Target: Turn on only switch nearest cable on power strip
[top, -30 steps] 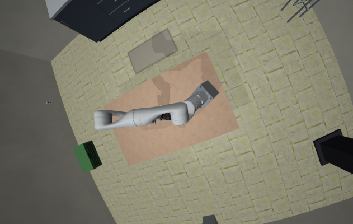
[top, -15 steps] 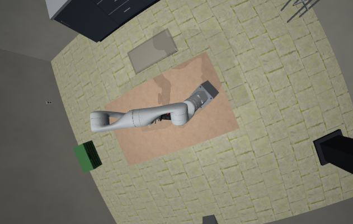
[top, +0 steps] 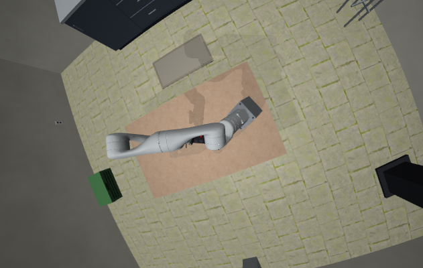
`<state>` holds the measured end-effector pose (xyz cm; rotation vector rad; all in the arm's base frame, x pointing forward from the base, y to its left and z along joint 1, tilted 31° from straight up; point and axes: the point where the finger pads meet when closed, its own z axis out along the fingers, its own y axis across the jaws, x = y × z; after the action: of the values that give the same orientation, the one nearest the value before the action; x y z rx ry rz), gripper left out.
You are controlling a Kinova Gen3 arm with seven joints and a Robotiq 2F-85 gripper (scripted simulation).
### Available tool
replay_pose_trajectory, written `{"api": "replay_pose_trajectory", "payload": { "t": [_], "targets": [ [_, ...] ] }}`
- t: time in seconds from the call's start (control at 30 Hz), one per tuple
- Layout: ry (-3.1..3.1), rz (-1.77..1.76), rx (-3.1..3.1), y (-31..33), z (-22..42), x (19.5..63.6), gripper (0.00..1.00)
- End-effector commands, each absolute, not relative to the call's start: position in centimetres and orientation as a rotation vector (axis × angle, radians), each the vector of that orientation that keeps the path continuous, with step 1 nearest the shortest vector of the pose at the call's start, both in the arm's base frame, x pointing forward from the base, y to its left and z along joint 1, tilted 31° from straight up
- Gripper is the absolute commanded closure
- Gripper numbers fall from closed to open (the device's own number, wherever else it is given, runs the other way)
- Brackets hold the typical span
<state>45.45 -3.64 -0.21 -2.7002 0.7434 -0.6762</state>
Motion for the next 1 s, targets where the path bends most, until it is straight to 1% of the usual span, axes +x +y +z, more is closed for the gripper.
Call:
{"api": "replay_pose_trajectory", "payload": {
  "t": [0.0, 0.27, 0.3, 0.6, 0.97],
  "targets": [
    [0.744, -0.678, -2.7, -3.7, -0.1, 45.5, 1.0],
    [0.744, -0.678, -2.7, -3.7, -0.1, 45.5, 1.0],
    [0.744, -0.678, -2.7, -3.7, -0.1, 45.5, 0.0],
    [0.744, -0.678, -2.7, -3.8, 1.0, 44.8, 0.0],
    [0.744, -0.678, -2.7, -4.6, 6.2, 41.7, 0.0]
  ]
}}
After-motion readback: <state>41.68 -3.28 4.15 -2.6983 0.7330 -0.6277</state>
